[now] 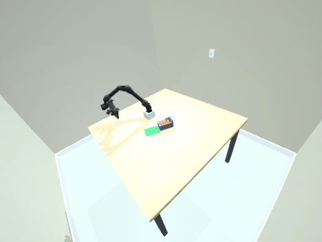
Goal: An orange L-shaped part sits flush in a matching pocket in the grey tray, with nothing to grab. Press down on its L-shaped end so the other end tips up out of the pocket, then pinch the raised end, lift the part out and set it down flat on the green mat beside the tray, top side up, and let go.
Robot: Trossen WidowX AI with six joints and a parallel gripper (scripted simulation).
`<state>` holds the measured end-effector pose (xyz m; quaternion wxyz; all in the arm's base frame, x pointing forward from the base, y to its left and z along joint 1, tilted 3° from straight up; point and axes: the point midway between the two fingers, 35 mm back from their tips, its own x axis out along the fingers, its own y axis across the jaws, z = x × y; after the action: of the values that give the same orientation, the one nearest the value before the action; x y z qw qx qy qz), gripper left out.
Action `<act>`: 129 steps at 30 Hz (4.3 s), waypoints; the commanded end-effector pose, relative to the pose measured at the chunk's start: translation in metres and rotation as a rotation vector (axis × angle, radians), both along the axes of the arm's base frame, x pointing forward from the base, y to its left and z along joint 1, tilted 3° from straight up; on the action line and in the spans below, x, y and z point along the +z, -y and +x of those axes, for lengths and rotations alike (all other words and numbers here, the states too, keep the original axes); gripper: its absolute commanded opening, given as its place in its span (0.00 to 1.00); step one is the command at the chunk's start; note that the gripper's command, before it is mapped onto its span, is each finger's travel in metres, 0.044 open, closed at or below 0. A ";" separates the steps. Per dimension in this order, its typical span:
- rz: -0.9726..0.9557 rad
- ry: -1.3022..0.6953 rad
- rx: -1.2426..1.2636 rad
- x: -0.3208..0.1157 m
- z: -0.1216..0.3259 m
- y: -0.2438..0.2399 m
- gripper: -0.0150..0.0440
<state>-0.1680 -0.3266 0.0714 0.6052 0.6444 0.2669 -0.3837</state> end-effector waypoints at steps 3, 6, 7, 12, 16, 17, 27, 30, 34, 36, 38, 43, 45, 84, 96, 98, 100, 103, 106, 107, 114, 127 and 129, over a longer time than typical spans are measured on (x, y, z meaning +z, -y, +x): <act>0.063 -0.045 0.178 0.003 0.085 0.016 0.56; 0.093 -0.086 0.260 0.005 0.129 0.020 0.56; 0.081 -0.107 0.315 0.005 0.142 0.020 0.56; 0.095 -0.186 0.461 0.010 0.217 0.013 0.56; 0.095 -0.238 0.583 0.012 0.271 -0.007 0.56; 0.095 -0.250 0.601 0.013 0.281 -0.011 0.56; 0.060 -0.386 0.828 0.020 0.398 -0.098 0.56; 0.035 -0.424 0.891 0.022 0.425 -0.132 0.56; -0.018 -0.465 0.980 0.025 0.452 -0.180 0.56; -0.049 -0.489 1.020 0.027 0.463 -0.206 0.56; -0.077 -0.510 1.047 0.028 0.471 -0.229 0.56; -0.156 -0.549 1.111 0.031 0.483 -0.291 0.56; -0.187 -0.556 1.133 0.032 0.485 -0.313 0.56; -0.197 -0.558 1.141 -0.072 0.487 -0.327 0.56; -0.197 -0.559 1.141 -0.078 0.486 -0.327 0.56; -0.197 -0.559 1.141 -0.078 0.486 -0.327 0.56; -0.197 -0.559 1.141 -0.078 0.486 -0.327 0.56; -0.197 -0.559 1.141 -0.078 0.486 -0.327 0.56; -0.201 -0.545 1.144 -0.074 0.490 -0.328 0.56; -0.201 -0.545 1.144 -0.074 0.490 -0.328 0.56; -0.200 -0.550 1.143 -0.069 0.491 -0.331 0.56; -0.198 -0.558 1.140 0.008 0.490 -0.325 0.56; -0.198 -0.558 1.140 0.030 0.486 -0.322 0.56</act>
<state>0.3209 0.0015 0.0651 0.6724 0.2189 0.6843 -0.1781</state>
